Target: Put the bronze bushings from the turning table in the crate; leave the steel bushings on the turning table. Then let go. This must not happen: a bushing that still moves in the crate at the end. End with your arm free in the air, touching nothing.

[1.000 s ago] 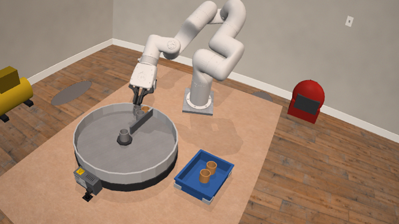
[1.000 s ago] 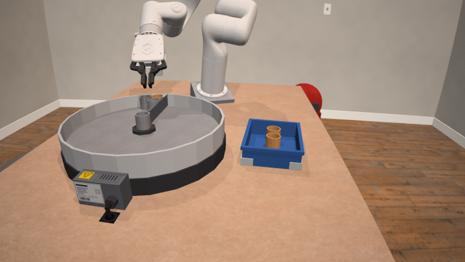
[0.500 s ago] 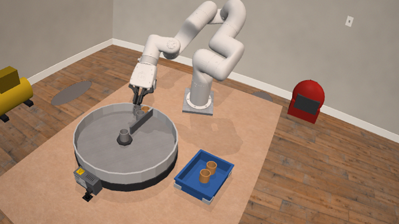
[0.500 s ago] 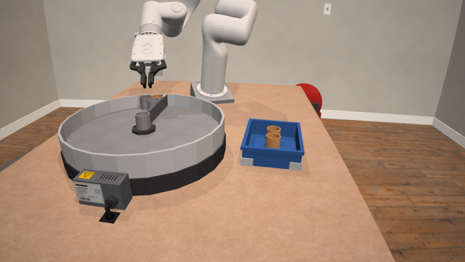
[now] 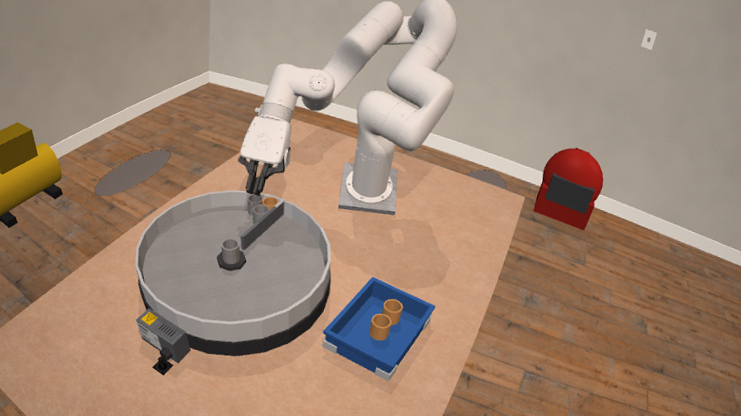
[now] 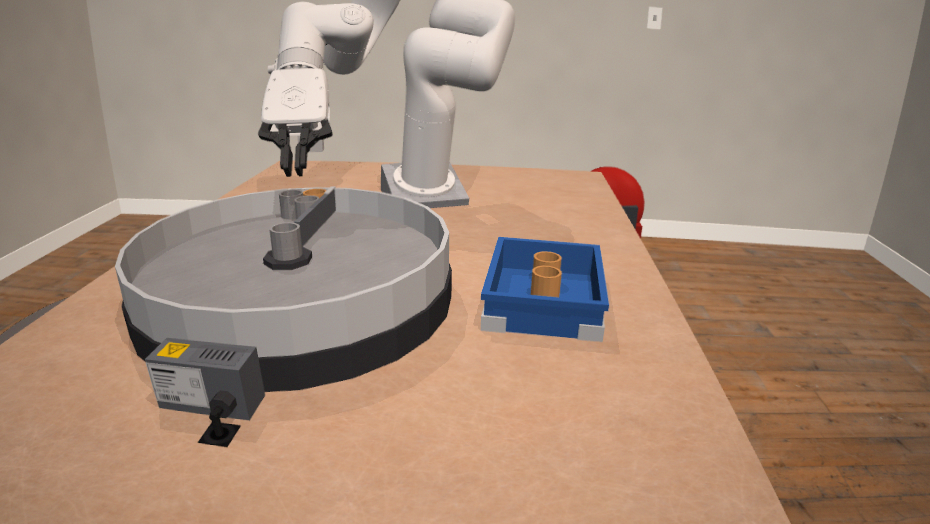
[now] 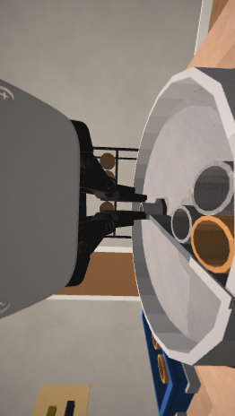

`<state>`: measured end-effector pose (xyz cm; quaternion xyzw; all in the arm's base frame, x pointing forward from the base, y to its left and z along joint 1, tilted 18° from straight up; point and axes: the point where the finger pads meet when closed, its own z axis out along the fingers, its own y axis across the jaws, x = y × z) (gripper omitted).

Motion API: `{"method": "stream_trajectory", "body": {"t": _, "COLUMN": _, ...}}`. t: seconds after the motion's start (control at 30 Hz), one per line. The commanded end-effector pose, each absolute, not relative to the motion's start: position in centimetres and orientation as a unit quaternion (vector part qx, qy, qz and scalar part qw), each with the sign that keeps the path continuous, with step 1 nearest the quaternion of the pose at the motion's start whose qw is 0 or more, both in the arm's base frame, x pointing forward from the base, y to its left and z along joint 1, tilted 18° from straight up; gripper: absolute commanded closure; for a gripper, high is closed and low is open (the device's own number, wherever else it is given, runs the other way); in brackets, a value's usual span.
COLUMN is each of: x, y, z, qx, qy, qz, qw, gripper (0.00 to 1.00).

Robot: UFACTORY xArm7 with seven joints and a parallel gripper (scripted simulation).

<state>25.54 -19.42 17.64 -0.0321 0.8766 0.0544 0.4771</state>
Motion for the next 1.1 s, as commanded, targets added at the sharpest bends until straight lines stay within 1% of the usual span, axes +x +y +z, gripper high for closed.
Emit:
{"method": "stream_trajectory", "body": {"t": 0.0, "x": 25.7, "y": -19.5, "z": 17.2, "qx": -0.032, "qy": 0.877, "qz": 0.053, "qw": 0.477, "gripper": 0.90}}
{"method": "stream_trajectory", "body": {"t": 0.17, "x": 26.2, "y": -19.3, "z": 15.5, "qx": -0.032, "qy": 0.877, "qz": 0.053, "qw": 0.477, "gripper": 0.90}}
{"method": "stream_trajectory", "body": {"t": 1.07, "x": 26.5, "y": -19.2, "z": 14.7, "qx": -0.032, "qy": 0.877, "qz": 0.053, "qw": 0.477, "gripper": 0.90}}
